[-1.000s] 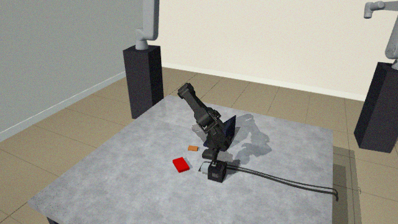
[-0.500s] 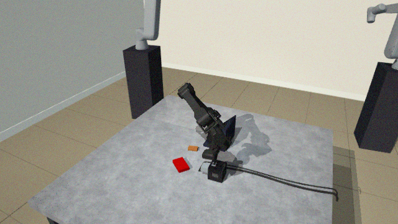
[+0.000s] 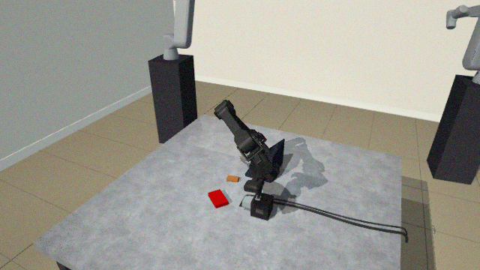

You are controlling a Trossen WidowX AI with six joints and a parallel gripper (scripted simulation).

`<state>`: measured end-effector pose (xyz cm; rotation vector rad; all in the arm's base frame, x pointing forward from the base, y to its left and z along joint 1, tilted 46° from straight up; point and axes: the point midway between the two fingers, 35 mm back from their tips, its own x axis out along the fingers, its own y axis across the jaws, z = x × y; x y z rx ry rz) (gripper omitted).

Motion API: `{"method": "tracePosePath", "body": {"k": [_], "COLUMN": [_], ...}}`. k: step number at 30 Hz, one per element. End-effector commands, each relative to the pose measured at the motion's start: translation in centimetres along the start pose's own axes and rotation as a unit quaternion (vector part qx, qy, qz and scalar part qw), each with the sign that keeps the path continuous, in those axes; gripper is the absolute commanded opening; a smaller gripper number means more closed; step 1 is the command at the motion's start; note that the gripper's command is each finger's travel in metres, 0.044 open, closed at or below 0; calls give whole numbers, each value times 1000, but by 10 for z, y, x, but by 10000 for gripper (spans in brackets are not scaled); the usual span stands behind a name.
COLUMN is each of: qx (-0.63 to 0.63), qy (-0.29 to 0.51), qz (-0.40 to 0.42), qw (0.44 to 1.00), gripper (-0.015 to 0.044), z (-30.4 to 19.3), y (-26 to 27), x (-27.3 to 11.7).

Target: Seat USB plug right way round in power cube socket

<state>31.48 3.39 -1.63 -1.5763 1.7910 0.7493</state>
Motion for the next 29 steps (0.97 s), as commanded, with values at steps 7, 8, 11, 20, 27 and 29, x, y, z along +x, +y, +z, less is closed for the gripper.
{"method": "tracePosePath", "body": {"k": [7,8,11,20,27,29], "qx": [0,0,0,0,0,0], "qy": [0,0,0,0,0,0], "qz": [-1,-1,-1,-1,-1,-1], "qw": [1000,1000,1000,1000,1000,1000], "gripper": [95,95,95,95,95,95], "z": [0,0,0,0,1,1], "y": [0,0,0,0,0,0], "x": [0,0,0,-2,-9,-11]}}
